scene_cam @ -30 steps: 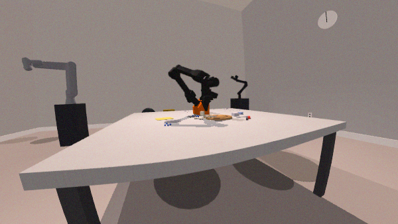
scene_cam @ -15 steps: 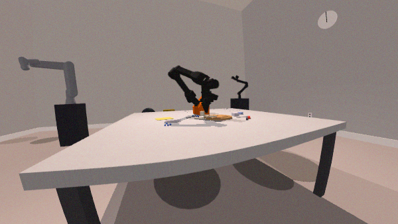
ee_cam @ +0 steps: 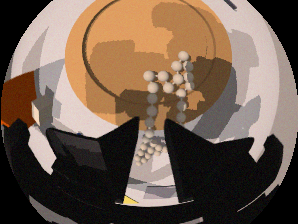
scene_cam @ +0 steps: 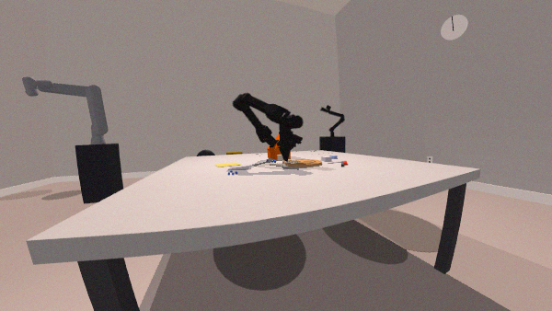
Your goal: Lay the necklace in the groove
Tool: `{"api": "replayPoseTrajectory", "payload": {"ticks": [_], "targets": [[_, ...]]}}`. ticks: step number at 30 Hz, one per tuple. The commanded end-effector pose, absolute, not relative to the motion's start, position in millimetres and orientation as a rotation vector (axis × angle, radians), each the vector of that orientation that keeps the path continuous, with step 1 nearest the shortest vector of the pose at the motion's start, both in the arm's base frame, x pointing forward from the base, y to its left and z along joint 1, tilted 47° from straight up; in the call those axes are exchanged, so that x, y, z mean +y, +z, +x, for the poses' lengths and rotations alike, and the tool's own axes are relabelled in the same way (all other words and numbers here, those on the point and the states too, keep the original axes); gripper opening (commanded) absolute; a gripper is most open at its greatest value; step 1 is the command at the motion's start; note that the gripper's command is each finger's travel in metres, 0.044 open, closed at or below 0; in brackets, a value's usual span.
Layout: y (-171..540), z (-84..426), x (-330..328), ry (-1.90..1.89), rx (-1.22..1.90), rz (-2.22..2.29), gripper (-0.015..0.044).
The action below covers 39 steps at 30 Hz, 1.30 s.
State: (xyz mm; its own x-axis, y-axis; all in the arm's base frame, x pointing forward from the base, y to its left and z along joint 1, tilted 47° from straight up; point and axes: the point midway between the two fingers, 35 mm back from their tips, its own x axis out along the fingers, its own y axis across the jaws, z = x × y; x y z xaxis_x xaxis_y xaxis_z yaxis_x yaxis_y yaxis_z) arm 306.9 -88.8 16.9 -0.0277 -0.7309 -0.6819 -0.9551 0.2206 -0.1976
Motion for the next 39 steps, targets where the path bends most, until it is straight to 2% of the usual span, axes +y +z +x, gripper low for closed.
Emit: {"api": "replayPoseTrajectory", "payload": {"ticks": [1, 4, 9, 39], "targets": [[13.9, 304.3, -92.3, 0.418, 1.819, -1.567, 0.0120], [13.9, 304.3, -92.3, 0.418, 1.819, -1.567, 0.0120], [15.2, 306.0, -90.7, 0.416, 1.813, -1.563, 0.0000], [16.6, 306.0, -89.2, 0.417, 1.813, -1.563, 0.0000]]}}
